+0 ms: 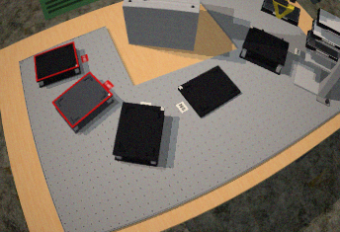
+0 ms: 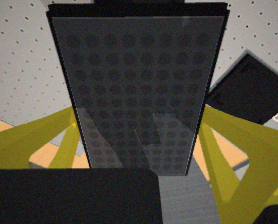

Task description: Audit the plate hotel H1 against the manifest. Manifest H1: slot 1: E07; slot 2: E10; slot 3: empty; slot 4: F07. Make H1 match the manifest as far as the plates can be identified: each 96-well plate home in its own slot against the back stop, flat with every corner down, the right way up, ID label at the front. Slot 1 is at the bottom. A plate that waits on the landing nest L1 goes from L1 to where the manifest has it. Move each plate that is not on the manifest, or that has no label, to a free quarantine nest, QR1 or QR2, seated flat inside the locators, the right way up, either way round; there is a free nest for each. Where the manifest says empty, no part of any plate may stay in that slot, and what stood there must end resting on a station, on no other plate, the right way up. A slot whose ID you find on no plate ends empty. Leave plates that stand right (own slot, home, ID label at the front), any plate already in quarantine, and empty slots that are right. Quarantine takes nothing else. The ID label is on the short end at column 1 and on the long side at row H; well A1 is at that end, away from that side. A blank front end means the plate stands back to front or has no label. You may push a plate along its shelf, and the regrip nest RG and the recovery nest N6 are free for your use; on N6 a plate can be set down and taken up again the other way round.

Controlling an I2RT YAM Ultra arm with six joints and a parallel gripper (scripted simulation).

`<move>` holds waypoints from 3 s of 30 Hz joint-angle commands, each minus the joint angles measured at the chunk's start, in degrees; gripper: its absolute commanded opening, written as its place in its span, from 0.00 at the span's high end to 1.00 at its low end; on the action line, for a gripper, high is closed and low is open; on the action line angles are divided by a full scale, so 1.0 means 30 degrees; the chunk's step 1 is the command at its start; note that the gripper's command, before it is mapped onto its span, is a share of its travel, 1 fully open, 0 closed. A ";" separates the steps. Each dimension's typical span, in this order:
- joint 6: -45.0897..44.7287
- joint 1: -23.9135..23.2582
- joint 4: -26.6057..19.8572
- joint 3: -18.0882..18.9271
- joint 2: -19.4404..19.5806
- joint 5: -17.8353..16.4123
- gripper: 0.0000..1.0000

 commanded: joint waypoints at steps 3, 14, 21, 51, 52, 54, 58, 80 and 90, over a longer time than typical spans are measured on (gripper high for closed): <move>0.0211 0.0215 -0.0602 0.0633 -0.0708 0.0113 0.14; 0.1853 -0.1958 0.0077 -0.0698 -0.1545 0.0017 0.14; 0.2595 -0.2641 0.0148 -0.0968 -0.1867 -0.0036 0.14; 0.1411 -0.7678 -0.0334 -0.0377 -0.2715 -0.0342 0.14; 0.1234 -0.7853 -0.0349 -0.0336 -0.2716 -0.0355 0.14; 0.1234 -0.7853 -0.0349 -0.0336 -0.2716 -0.0355 0.14; 0.0499 -0.8585 -0.0339 -0.0019 -0.2615 -0.0396 0.14; 0.2637 -1.2071 0.0185 -0.1271 -0.3676 -0.0742 0.14; 0.3728 -1.3525 0.0195 -0.1727 -0.3985 -0.0952 0.14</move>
